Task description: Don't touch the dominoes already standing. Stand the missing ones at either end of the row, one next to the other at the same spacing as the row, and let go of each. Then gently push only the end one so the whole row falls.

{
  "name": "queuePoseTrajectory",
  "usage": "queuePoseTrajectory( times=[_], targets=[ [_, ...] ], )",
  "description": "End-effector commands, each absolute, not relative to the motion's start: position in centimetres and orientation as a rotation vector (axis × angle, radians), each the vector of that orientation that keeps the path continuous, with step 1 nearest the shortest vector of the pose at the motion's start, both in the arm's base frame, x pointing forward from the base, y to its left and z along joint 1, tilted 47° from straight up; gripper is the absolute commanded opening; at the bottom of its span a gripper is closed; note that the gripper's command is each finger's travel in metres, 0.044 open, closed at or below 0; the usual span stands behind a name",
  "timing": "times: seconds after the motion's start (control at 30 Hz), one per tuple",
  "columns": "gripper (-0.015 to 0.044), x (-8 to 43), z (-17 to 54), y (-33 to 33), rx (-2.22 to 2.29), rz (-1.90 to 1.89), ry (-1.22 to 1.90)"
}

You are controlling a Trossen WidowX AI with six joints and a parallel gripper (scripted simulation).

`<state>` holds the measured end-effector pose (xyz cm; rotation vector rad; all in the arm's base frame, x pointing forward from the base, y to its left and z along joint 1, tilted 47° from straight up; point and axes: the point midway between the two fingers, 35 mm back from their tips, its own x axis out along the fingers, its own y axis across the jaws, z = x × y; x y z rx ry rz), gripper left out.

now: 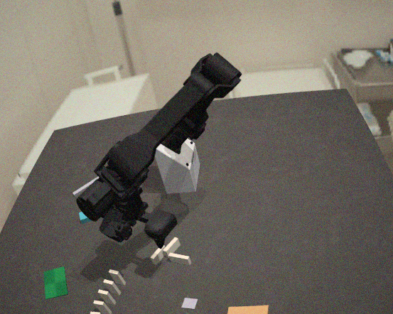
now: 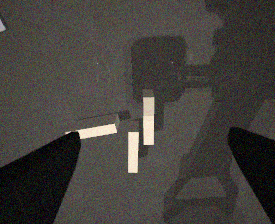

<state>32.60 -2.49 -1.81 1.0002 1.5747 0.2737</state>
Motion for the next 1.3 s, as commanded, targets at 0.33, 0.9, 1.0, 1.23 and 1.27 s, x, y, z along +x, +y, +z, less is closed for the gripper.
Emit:
queuePoseTrajectory(
  times=[0.33, 0.9, 1.0, 1.23, 1.27],
  targets=[
    [0.044, 32.8, -6.2, 2.3, 1.013, 0.274, 1.584],
    [0.0387, 32.8, -7.2, 3.4, 1.014, 0.275, 1.584],
    [0.0309, 32.8, -7.2, 3.4, 1.014, 0.275, 1.584],
    [0.0125, 32.8, -7.2, 3.4, 1.014, 0.275, 1.584],
    [0.0099, 32.8, -7.2, 3.4, 1.014, 0.275, 1.584]
  ],
)
